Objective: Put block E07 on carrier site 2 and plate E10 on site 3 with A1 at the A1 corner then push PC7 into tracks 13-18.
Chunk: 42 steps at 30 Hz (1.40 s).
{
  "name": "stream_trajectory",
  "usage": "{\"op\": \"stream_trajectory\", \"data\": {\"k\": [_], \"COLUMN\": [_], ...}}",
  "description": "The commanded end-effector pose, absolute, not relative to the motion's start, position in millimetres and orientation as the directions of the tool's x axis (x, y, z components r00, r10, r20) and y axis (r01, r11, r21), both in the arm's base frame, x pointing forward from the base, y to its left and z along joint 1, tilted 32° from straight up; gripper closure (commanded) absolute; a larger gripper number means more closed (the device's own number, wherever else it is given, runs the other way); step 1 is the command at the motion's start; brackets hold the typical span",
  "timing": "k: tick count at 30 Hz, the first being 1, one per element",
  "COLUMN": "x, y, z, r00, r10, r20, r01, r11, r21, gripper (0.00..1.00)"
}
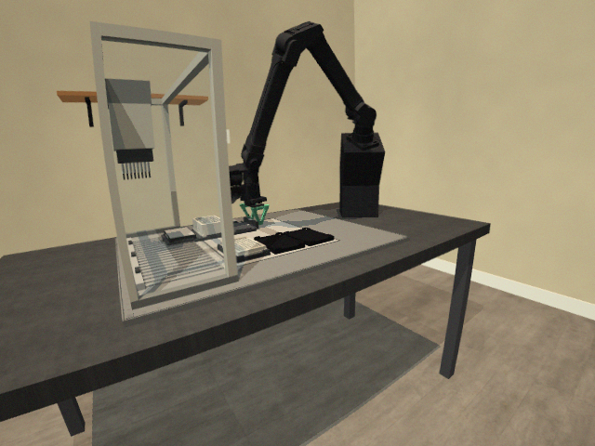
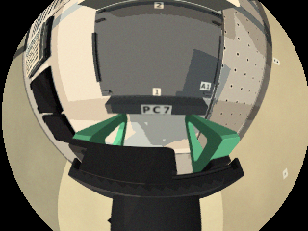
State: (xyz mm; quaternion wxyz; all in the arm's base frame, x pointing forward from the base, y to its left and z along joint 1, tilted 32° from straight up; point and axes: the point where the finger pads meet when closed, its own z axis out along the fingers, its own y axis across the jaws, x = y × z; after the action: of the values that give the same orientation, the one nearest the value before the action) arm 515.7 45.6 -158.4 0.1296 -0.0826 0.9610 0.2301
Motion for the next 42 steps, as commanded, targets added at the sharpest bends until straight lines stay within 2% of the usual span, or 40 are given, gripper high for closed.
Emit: {"op": "stream_trajectory", "data": {"k": [1, 42], "x": [564, 596], "y": [44, 53], "z": [-134, -131], "r00": [-0.92, -0.922], "r10": [-0.105, -0.11], "r20": [-0.378, -0.371], "r01": [-0.262, -0.265], "r11": [0.881, 0.878], "r21": [0.393, 0.398], "gripper": [0.2, 0.2]}}
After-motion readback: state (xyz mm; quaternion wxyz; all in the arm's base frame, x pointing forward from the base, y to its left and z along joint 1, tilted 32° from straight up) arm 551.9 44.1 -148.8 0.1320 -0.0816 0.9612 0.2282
